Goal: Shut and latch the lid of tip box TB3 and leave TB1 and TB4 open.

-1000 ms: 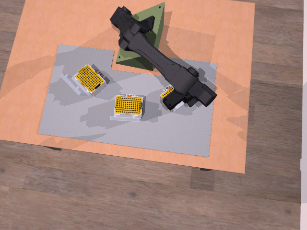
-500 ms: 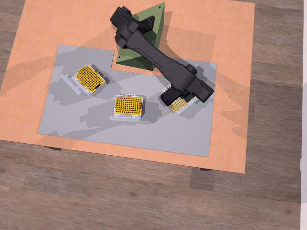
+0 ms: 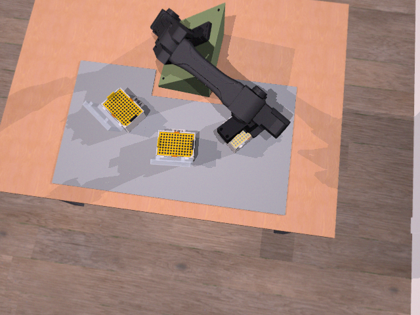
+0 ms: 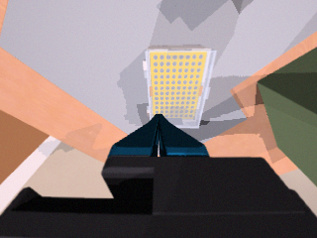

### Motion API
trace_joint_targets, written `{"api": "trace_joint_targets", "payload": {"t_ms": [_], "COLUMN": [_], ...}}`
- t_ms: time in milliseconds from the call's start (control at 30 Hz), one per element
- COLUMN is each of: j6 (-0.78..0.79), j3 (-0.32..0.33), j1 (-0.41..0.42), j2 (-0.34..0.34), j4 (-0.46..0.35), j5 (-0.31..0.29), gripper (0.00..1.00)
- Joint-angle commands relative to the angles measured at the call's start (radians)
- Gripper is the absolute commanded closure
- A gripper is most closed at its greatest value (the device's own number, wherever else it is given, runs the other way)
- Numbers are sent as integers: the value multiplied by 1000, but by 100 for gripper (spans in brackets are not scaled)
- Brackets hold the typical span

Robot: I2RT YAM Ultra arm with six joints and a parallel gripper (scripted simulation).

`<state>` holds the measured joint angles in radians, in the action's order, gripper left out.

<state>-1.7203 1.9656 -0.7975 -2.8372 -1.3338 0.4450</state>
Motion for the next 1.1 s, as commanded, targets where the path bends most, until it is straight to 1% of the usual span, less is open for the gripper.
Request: {"api": "trace_joint_targets", "payload": {"t_ms": [0,400,633,700,1067], "j6": [-1,-1,-13,-13,-31], "j3": [3,3,58,58,160], "j1": [-9,-9,-23,-23,-43], "j2": [8,8,5,5,-9], "j4": [1,1,-56,-56,-152], "j5": [1,1,-7,-7,-20], "gripper": [100,100,100,100,100]}}
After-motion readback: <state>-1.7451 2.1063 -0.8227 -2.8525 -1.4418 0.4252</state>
